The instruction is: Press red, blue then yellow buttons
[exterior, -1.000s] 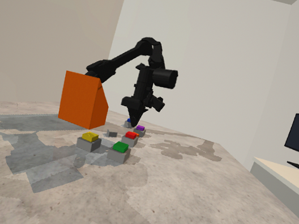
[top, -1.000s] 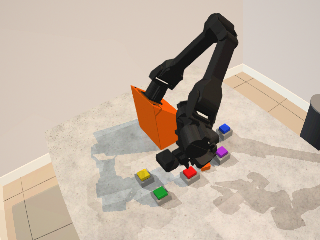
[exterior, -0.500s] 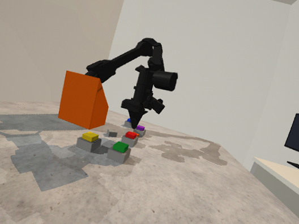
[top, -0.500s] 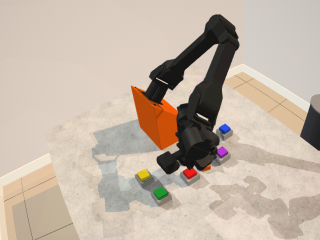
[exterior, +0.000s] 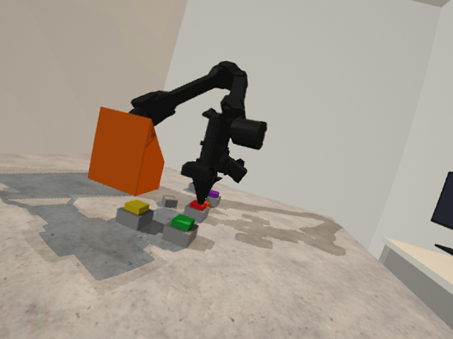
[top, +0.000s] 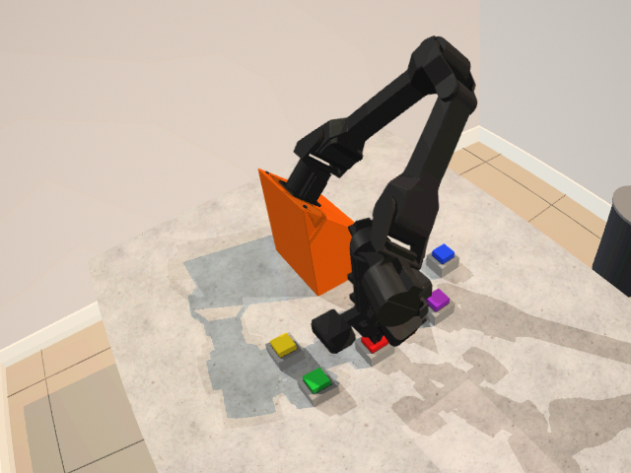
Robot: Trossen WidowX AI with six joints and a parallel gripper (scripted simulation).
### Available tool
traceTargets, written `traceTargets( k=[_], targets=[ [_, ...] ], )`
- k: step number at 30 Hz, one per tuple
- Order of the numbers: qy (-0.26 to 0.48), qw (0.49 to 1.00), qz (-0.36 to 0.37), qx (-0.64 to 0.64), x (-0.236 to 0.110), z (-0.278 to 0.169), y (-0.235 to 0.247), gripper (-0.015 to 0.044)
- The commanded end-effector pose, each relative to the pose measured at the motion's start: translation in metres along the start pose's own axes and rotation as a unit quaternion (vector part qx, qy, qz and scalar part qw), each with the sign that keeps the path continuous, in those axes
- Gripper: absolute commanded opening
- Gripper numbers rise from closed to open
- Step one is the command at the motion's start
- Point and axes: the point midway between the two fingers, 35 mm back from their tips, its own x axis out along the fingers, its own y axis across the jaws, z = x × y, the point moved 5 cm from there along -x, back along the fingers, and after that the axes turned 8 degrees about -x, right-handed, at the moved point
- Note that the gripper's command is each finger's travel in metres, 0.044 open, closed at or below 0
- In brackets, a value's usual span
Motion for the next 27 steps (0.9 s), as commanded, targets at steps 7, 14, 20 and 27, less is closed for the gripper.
traceTargets(
  k=[7,14,20,27],
  targets=[
    [0.005,1.000,0.004,0.004,0.007,-0.004,0.002,0.0020],
    [0.005,1.000,0.004,0.004,0.007,-0.004,0.002,0.0020],
    [0.003,1.000,0.002,0.002,0.002,-0.002,0.000,0.0020],
    [0.005,1.000,0.003,0.004,-0.028,-0.003,0.001,0.0020]
  ],
)
